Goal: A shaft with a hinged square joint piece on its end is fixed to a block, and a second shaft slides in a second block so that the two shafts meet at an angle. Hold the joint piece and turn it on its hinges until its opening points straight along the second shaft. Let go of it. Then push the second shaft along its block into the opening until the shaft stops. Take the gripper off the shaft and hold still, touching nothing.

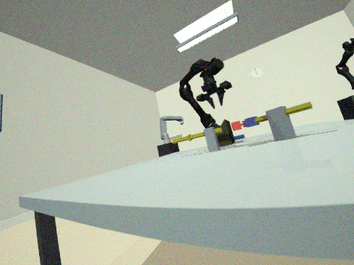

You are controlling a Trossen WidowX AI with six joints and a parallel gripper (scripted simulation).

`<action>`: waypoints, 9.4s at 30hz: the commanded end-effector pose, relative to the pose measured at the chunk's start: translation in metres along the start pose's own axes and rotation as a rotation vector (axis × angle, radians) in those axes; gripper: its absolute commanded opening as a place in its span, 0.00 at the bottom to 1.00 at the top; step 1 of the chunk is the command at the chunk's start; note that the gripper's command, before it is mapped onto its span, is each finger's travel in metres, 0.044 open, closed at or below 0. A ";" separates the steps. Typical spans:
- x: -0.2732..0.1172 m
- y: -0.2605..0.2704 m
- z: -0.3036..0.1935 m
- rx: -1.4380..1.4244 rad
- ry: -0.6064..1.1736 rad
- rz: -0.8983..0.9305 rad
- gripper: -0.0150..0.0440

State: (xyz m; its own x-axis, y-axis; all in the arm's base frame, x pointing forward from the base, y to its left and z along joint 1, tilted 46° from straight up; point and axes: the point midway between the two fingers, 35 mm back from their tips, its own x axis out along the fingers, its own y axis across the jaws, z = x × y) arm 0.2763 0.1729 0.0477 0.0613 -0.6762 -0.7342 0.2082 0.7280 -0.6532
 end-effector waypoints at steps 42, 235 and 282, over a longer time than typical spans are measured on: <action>0.072 -0.239 0.035 1.303 -0.042 -0.029 0.25; 0.097 -0.274 0.057 1.050 0.005 -0.078 1.00; 0.137 -0.276 0.054 1.306 0.000 -0.091 0.51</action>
State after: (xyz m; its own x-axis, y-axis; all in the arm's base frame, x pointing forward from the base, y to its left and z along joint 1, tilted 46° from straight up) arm 0.2799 -0.1256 0.1372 -0.0049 -0.7137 -0.7005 0.9988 0.0306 -0.0382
